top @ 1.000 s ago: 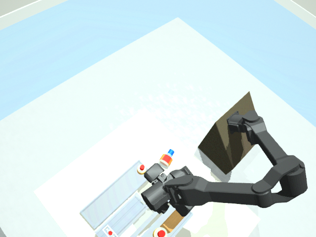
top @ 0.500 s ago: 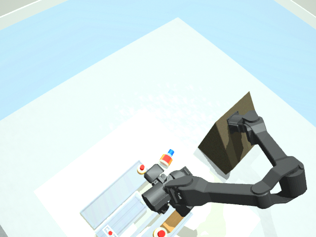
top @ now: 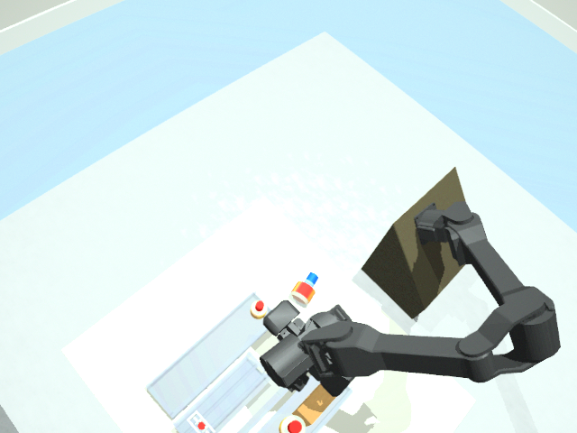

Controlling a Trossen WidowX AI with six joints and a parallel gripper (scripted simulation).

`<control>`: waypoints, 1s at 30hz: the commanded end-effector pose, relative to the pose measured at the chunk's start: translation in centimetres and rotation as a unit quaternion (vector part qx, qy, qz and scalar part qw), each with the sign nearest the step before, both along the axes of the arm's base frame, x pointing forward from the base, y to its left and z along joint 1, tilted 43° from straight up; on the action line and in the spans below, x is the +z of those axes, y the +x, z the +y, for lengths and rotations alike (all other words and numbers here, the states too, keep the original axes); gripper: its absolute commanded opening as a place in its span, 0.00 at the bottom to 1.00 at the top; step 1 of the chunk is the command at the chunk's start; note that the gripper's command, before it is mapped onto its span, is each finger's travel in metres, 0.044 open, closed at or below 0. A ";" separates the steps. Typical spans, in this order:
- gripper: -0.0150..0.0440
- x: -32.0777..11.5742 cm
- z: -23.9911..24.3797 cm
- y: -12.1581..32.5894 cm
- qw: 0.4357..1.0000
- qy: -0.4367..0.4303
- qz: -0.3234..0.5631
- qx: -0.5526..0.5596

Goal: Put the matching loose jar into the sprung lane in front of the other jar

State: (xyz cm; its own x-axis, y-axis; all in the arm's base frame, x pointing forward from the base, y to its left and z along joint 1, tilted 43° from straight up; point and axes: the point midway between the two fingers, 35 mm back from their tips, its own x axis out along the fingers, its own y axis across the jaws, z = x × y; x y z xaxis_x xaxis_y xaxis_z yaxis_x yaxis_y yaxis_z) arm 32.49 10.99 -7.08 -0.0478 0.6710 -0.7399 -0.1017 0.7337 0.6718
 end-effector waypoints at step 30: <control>0.25 0.1 0.1 -0.1 1.000 0.002 -0.008 0.000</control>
State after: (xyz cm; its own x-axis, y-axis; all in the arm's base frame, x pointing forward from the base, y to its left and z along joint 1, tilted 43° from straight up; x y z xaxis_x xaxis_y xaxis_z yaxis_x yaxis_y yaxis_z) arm 32.25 10.99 -7.08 -0.0414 0.6711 -0.7402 -0.1062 0.7337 0.6711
